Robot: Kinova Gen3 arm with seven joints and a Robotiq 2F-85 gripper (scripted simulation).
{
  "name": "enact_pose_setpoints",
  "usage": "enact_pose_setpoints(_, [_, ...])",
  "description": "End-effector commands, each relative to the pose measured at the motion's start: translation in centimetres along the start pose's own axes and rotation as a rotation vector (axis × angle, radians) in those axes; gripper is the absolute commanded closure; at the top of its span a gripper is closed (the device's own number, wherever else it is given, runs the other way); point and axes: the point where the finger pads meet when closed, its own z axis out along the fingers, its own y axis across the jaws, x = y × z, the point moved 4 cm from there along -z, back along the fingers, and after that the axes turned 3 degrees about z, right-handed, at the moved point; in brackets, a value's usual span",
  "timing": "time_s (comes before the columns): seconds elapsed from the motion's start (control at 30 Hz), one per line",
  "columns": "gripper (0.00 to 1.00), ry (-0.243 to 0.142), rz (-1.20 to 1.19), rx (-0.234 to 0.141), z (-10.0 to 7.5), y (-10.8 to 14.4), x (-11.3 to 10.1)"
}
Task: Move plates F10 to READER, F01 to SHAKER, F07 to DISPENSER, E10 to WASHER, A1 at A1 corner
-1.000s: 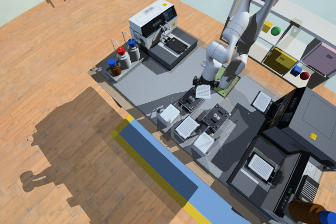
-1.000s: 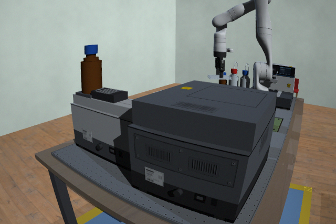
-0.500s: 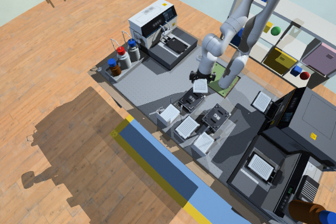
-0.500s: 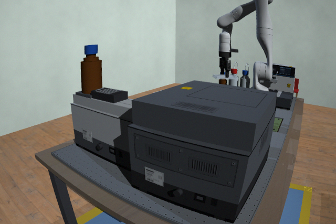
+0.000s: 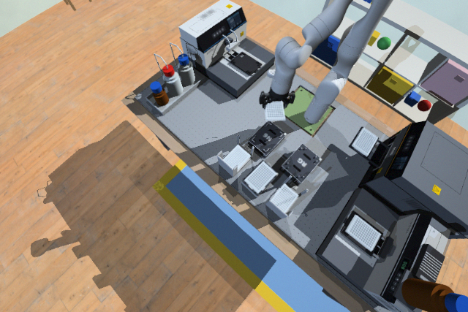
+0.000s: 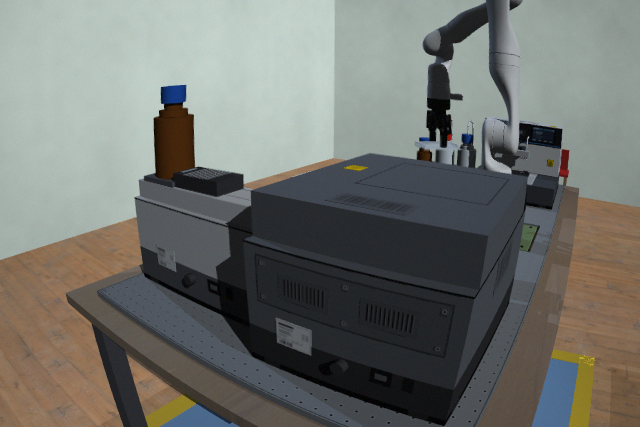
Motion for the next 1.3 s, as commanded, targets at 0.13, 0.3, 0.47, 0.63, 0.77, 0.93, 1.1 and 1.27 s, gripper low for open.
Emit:
enact_pose_setpoints(0.13, [0.06, -0.004, -0.071, 0.003, 0.0, -1.1, 2.4])
enact_pose_setpoints(0.3, [0.06, -0.004, -0.071, 0.003, 0.0, -1.6, 3.7])
enact_pose_setpoints(0.47, [0.06, -0.004, -0.083, 0.003, 0.0, -2.2, 4.9])
enact_pose_setpoints(0.63, [0.06, -0.004, -0.141, 0.003, 0.0, -2.8, 6.5])
enact_pose_setpoints(0.77, [0.06, -0.004, -0.178, 0.003, 0.0, -3.2, 7.7])
enact_pose_setpoints(0.93, [0.06, -0.004, -0.178, 0.003, 0.0, -3.6, 8.6])
enact_pose_setpoints(1.1, [0.06, -0.004, -0.189, 0.003, 0.0, -4.0, 10.2])
enact_pose_setpoints(1.27, [0.06, -0.004, -0.248, 0.003, 0.0, -3.6, 11.8])
